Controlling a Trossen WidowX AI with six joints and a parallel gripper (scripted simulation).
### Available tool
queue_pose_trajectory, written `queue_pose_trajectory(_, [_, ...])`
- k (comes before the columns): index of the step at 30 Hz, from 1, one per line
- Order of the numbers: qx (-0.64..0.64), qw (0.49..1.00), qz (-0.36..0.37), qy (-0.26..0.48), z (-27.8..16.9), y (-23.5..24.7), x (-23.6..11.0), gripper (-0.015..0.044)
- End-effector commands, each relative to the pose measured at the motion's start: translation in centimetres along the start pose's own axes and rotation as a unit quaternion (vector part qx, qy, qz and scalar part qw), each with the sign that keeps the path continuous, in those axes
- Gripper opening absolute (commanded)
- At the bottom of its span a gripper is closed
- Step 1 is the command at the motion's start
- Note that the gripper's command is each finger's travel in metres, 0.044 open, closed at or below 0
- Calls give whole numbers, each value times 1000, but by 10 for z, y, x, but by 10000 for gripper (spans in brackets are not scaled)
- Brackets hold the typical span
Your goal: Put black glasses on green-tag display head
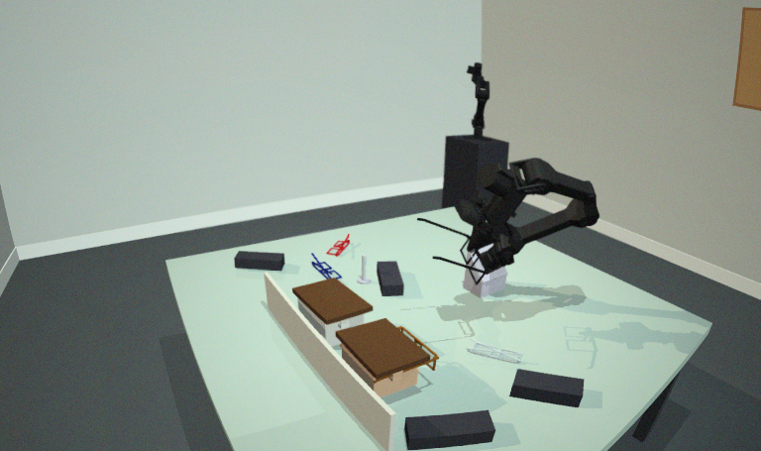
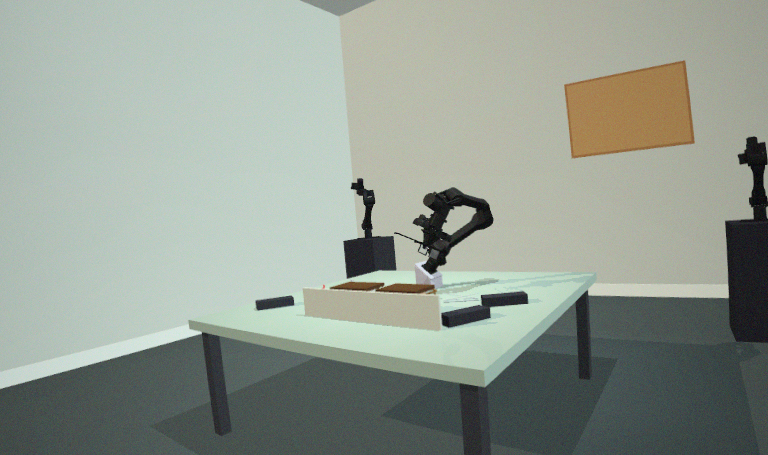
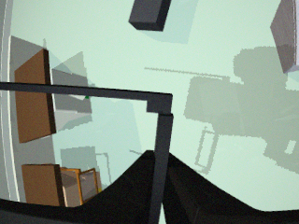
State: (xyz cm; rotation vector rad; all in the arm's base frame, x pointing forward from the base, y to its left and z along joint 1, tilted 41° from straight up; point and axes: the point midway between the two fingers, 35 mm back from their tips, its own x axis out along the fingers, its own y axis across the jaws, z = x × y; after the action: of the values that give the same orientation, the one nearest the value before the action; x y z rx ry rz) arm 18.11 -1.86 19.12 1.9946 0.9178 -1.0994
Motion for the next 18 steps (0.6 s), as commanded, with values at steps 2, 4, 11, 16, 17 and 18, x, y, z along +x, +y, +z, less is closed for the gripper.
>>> queue_pose_trajectory(2, [-20, 1000, -19, 3, 4, 12, 8, 0])
queue_pose_trajectory(4, [-27, 999, -28, 4, 6, 16, 12, 0])
queue_pose_trajectory(11, [-51, 997, -59, 10, 16, 30, 27, 0])
queue_pose_trajectory(16, [-67, 994, -80, 17, 25, 39, 38, 0])
queue_pose_trajectory(17, [-70, 994, -84, 19, 26, 40, 40, 0])
queue_pose_trajectory(18, [-74, 993, -88, 21, 28, 42, 43, 0])
